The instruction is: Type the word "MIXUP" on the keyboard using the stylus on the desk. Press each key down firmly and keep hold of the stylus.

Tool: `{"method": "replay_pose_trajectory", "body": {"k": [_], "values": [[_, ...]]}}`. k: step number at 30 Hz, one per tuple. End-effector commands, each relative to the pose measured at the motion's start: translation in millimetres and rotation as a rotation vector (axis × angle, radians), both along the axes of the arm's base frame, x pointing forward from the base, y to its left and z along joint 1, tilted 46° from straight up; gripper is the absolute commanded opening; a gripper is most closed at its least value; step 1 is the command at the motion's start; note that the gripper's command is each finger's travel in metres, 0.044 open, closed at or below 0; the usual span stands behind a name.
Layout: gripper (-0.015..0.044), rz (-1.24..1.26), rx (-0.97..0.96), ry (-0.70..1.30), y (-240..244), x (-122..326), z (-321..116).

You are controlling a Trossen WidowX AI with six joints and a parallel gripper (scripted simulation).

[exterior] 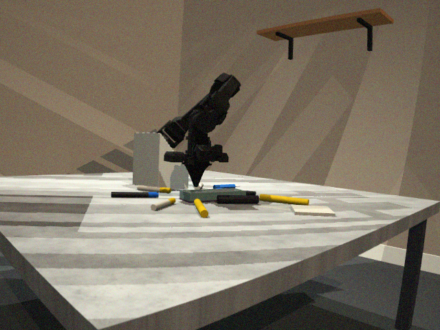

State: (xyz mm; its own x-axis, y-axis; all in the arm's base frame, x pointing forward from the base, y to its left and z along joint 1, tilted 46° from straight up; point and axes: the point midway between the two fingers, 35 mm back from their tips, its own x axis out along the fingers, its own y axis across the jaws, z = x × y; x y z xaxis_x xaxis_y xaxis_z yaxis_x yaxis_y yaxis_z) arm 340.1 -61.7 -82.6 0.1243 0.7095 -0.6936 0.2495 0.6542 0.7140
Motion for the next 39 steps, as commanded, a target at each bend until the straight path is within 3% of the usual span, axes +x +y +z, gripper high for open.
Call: {"method": "replay_pose_trajectory", "body": {"k": [1,5,18,24,36,39], "values": [[0.0000,0.002,-0.004,-0.002,2,-3,3],[0.0000,0.002,-0.003,-0.001,22,-21,19],[0.0000,0.002,-0.003,-0.001,25,-21,22],[0.0000,0.002,0.000,-0.001,72,-3,73],[0.0000,0.002,0.000,-0.001,71,-3,75],[0.0000,0.001,-0.003,0.000,45,-7,99]]}}
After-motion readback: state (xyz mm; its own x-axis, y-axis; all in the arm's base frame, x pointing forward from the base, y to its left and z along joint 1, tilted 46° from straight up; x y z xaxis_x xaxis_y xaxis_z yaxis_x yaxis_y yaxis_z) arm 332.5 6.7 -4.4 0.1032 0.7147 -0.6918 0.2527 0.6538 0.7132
